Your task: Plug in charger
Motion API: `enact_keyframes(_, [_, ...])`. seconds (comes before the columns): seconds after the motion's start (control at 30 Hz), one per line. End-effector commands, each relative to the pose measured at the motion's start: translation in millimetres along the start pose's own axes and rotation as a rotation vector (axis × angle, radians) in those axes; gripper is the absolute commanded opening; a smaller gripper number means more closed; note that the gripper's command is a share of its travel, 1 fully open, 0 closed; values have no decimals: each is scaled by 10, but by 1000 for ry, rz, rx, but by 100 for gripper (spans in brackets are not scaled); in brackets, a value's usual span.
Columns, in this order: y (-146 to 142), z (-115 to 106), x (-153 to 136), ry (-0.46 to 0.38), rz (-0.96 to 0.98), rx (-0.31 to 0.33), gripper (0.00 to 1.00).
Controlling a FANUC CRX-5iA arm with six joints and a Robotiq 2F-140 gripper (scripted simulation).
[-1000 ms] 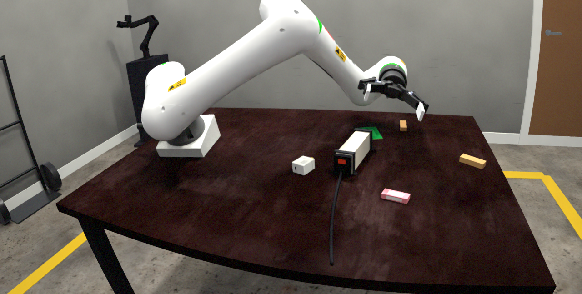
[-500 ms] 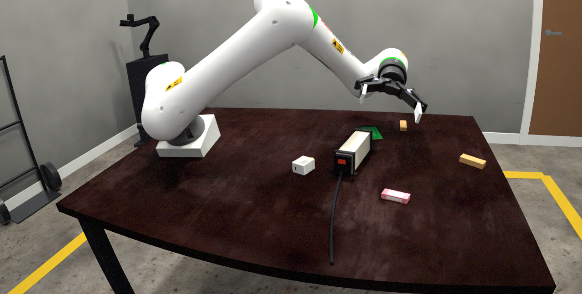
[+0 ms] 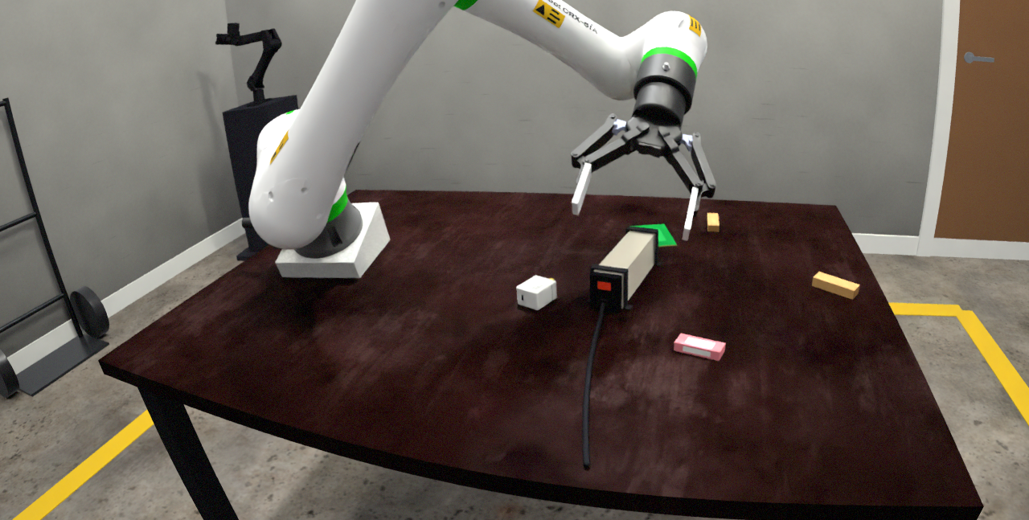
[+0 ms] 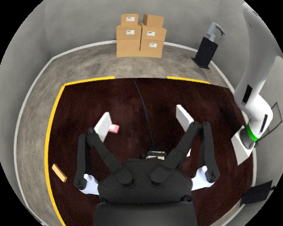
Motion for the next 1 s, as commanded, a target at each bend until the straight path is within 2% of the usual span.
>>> enact_keyframes(0.0, [356,188,56,-210,70,50,100])
enact_keyframes(0.03, [356,188,56,-210,70,50,100])
enact_keyframes(0.07, [506,237,30,-300,106,57,100])
enact_keyframes(0.13, [506,237,30,-300,106,57,100])
enact_keyframes(0.17, [654,273,-8,-388,143,64,100])
enact_keyframes(0.27, [654,273,-8,-388,143,64,100])
enact_keyframes(0.33, [929,303,-104,-554,217,74,100])
enact_keyframes(0.4, [929,303,-104,-554,217,74,100])
enact_keyframes(0.43, [1050,303,-155,-630,251,78,100])
enact_keyframes(0.47, [1050,303,-155,-630,251,78,100])
enact_keyframes(0.5, [1160,294,-205,-699,284,81,100])
enact_keyframes(0.53, [1160,294,-205,-699,284,81,100])
enact_keyframes(0.57, [1255,280,-252,-761,313,84,100])
enact_keyframes(0.6, [1255,280,-252,-761,313,84,100])
enact_keyframes(0.67, [1404,246,-329,-860,362,87,100])
enact_keyframes(0.7, [1404,246,-329,-860,362,87,100])
enact_keyframes(0.77, [1499,217,-380,-926,394,88,100])
enact_keyframes(0.97, [1562,194,-415,-970,416,89,100])
Point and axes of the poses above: the point where the finger pads meet when closed, its own z axis out along the fingers, its own y axis across the jaws, x = y × z, the point moved 7 cm from there along -z, back along the fingers, and after that the axes turned 5 degrees about -z, right-handed, at the moved point
